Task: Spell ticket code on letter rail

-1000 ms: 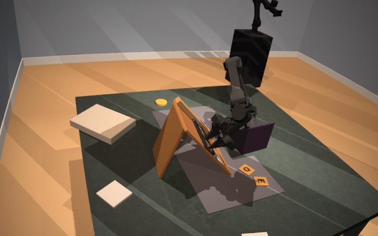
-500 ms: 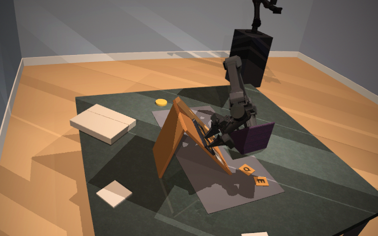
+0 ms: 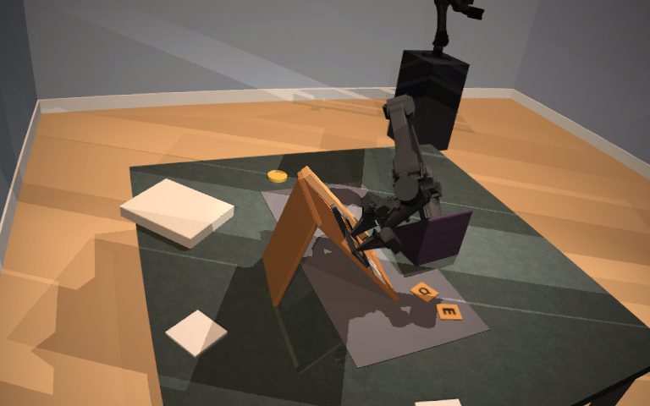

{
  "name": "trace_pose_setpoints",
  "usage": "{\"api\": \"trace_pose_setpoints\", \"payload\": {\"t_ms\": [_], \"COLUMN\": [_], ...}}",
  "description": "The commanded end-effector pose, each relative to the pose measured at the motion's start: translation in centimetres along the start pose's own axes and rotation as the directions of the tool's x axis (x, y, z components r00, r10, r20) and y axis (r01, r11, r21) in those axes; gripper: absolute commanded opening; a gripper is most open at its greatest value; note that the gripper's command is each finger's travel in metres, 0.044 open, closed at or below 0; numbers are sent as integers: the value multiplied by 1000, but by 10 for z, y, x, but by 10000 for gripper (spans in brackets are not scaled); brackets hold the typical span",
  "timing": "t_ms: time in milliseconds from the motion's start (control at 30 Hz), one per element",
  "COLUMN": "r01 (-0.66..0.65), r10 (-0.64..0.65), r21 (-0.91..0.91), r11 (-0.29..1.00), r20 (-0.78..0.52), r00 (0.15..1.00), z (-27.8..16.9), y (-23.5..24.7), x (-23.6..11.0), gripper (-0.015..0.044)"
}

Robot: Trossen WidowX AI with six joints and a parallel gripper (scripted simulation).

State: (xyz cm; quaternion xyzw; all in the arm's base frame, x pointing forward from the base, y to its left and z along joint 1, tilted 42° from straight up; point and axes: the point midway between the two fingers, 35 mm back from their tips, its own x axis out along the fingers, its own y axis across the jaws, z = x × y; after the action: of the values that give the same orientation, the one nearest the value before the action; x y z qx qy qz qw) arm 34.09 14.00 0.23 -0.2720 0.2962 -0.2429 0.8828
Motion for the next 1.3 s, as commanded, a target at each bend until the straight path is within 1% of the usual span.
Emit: {"api": "trace_pose_setpoints", "payload": {"t_ms": [0, 1267], "r01": [-4, -3], "r10": [4, 3], "r21": [-6, -8], "r11": [1000, 1000], "r20": [-2, -2], "r00": [1000, 1000], "z": [-1, -1], "y": [-2, -24], "x": [0, 0], "gripper": [0, 0]}}
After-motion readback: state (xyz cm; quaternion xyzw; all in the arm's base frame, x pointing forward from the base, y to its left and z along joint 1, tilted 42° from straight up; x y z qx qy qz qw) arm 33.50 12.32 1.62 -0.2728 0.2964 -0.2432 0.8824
